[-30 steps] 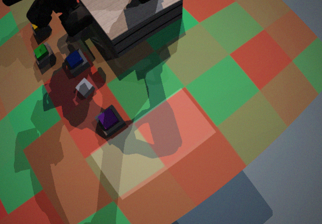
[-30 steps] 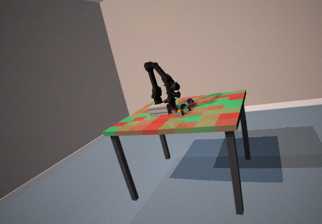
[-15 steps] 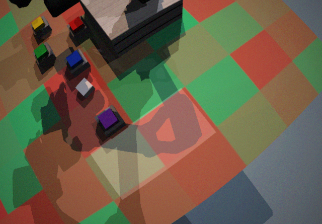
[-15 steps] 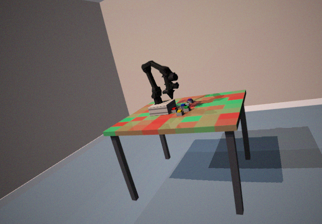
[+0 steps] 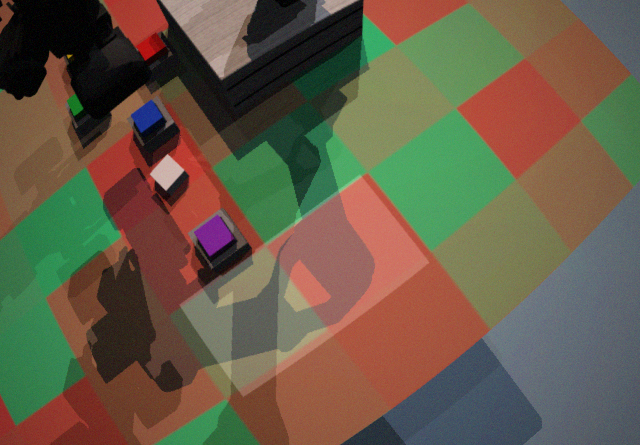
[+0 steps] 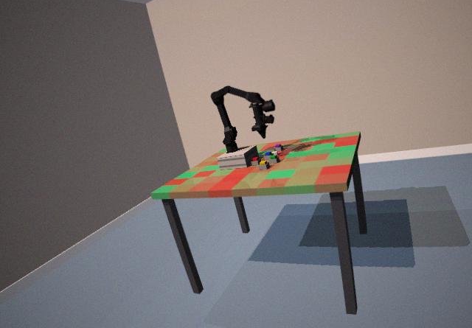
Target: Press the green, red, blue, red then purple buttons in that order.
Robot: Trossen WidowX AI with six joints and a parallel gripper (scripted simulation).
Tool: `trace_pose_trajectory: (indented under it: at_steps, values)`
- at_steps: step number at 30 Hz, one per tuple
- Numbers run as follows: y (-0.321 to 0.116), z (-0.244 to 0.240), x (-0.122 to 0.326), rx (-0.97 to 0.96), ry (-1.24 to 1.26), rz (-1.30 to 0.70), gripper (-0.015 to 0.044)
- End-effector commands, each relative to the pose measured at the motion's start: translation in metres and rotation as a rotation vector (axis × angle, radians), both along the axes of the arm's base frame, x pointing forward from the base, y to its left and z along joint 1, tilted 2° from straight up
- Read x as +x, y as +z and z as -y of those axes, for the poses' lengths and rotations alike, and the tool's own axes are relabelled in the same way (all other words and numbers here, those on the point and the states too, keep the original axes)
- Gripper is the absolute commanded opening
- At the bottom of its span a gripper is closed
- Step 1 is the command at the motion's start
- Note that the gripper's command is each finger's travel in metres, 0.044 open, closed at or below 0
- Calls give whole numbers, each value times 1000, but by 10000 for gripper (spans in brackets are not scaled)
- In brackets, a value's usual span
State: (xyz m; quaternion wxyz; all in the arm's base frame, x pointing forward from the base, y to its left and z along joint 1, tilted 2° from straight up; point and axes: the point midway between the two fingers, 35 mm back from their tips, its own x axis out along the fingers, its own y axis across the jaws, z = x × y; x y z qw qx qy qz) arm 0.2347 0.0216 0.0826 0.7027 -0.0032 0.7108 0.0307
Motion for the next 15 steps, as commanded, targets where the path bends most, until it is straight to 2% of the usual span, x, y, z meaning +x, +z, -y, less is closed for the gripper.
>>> trace_pose_trajectory:
  at_steps: [1,10,15]
  values:
    - [2,-48,14,2,-7,0,20]
    - [0,-159,11,-8,-32,3,20]
    - [0,-176,6,-9,-36,4,20]
